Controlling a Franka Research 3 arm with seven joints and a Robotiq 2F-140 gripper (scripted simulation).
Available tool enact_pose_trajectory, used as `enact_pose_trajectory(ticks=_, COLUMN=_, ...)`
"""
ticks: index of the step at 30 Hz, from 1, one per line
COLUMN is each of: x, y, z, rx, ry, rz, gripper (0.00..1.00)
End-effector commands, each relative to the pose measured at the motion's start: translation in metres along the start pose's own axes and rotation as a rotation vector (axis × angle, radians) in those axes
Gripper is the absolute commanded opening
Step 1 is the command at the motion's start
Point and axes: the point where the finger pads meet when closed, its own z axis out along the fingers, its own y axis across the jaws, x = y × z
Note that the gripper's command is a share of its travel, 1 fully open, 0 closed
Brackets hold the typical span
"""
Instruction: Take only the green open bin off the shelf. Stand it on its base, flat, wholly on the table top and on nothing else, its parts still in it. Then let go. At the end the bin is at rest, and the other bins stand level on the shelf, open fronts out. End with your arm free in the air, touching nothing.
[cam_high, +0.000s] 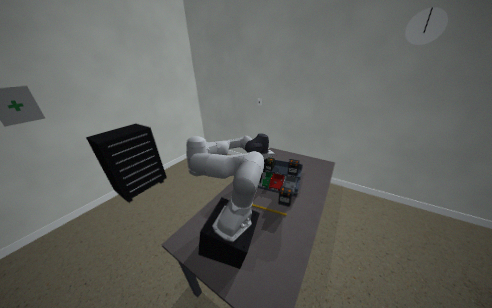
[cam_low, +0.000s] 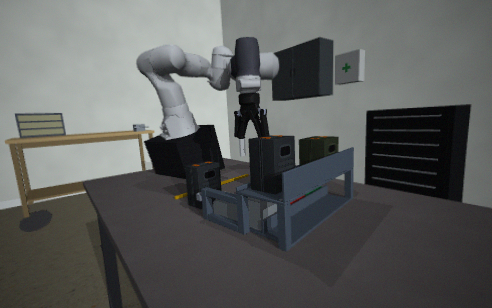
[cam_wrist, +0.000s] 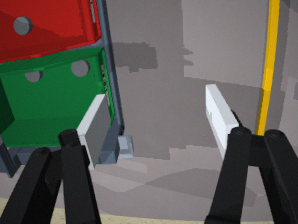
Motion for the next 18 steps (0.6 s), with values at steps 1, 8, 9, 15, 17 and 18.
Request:
enact_pose_trajectory(ticks=1, x=-0.007, y=-0.029, z=-0.001, rx=0.001, ry=0.006, rz=0.019, gripper=0.57)
enact_pose_trajectory(ticks=8, x=-0.009, y=-0.040, z=-0.001, rx=0.001, ry=0.007, rz=0.022, gripper=0.57)
enact_pose_trajectory(ticks=9, x=-0.009, y=-0.040, z=-0.001, rx=0.001, ry=0.007, rz=0.022, gripper=0.57)
enact_pose_trajectory(ticks=15, x=-0.013, y=-0.049, z=0.000, rx=0.000, ry=0.002, rz=0.007, gripper=0.57)
enact_pose_trajectory(ticks=17, x=-0.018, y=-0.070, z=-0.001, rx=0.001, ry=0.004, rz=0.015, gripper=0.57)
enact_pose_trajectory(ticks=18, x=-0.020, y=-0.081, z=-0.001, rx=0.001, ry=0.005, rz=0.018, gripper=0.57)
